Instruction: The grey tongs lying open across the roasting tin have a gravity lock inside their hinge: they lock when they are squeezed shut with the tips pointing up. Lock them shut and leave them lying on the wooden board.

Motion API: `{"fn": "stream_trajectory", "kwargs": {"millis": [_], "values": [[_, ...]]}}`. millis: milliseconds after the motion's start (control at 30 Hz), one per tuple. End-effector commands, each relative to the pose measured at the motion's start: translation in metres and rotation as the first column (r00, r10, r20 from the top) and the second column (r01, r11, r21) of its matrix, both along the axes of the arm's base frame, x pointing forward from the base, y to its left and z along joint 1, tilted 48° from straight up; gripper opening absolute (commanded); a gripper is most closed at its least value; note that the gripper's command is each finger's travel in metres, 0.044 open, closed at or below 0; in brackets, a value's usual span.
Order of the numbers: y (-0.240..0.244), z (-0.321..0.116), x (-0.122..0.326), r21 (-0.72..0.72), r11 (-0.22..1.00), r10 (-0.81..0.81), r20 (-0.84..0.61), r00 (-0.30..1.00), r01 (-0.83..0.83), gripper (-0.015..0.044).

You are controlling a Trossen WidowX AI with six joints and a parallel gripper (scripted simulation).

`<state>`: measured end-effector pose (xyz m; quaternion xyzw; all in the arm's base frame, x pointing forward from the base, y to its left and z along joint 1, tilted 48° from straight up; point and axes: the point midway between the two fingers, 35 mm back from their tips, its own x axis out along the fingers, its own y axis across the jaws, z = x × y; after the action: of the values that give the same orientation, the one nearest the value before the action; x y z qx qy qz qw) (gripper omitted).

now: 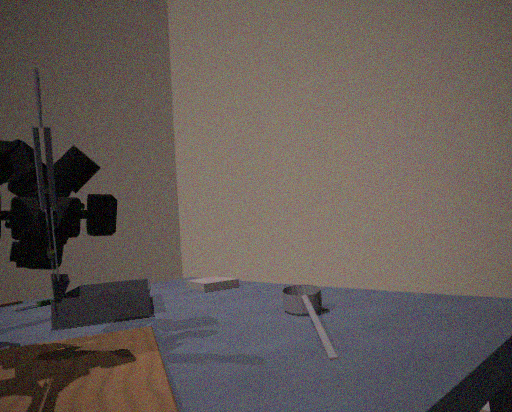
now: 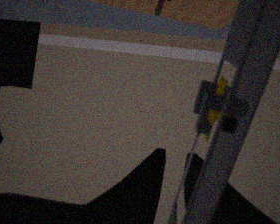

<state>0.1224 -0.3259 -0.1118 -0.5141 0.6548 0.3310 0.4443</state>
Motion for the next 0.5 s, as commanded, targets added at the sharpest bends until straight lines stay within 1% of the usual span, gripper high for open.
{"fn": "stream_trajectory", "kwargs": {"millis": [0,467], "values": [[-0.004,-0.003,0.001,0.020,1.000,0.001,-0.001,1.000,-0.001,-0.0150],[-0.012,-0.023,0.004,0.207,0.978,0.036,-0.001,0.999,-0.035,-0.0150]]}}
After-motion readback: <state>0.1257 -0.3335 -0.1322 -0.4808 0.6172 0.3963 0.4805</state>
